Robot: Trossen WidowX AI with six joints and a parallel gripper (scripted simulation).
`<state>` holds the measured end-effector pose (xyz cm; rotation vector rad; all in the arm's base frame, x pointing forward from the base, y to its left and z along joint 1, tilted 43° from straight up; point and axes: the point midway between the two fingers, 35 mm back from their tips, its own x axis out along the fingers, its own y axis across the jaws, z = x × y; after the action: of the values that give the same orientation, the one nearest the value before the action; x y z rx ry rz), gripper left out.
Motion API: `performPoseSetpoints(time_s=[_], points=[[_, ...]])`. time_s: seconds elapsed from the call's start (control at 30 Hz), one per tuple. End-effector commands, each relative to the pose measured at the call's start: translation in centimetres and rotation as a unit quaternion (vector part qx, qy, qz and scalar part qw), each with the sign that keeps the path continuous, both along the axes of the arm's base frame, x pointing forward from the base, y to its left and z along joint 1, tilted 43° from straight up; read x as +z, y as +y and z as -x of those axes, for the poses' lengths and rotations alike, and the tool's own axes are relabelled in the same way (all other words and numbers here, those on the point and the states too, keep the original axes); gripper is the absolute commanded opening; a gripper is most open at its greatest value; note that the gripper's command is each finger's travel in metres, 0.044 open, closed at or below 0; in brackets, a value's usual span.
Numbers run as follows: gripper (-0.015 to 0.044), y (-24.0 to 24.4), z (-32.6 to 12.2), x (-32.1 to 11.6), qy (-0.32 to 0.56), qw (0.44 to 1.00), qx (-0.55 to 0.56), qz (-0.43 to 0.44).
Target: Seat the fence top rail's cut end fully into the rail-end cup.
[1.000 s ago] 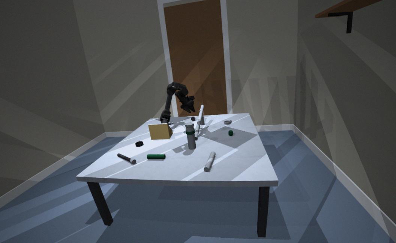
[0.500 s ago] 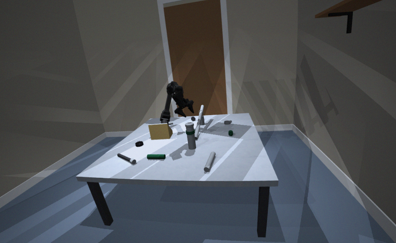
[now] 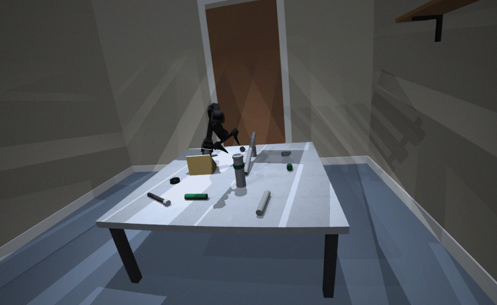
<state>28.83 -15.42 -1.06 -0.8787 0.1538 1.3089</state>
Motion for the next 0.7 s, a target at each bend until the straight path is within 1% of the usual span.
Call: performPoseSetpoints(time_s=[0.0, 0.17, 0.4, 0.67], points=[[0.0440, -0.4, 0.3, -0.7, -0.028, 0.999, 0.024, 0.008], [0.0440, -0.3, 0.3, -0.8, -0.028, 0.999, 0.024, 0.008], [0.0440, 2.4, 1.0, -3.9, -0.028, 0.999, 0.024, 0.008], [0.0440, 2.8, 0.9, -4.2, -0.028, 0.999, 0.024, 0.008]])
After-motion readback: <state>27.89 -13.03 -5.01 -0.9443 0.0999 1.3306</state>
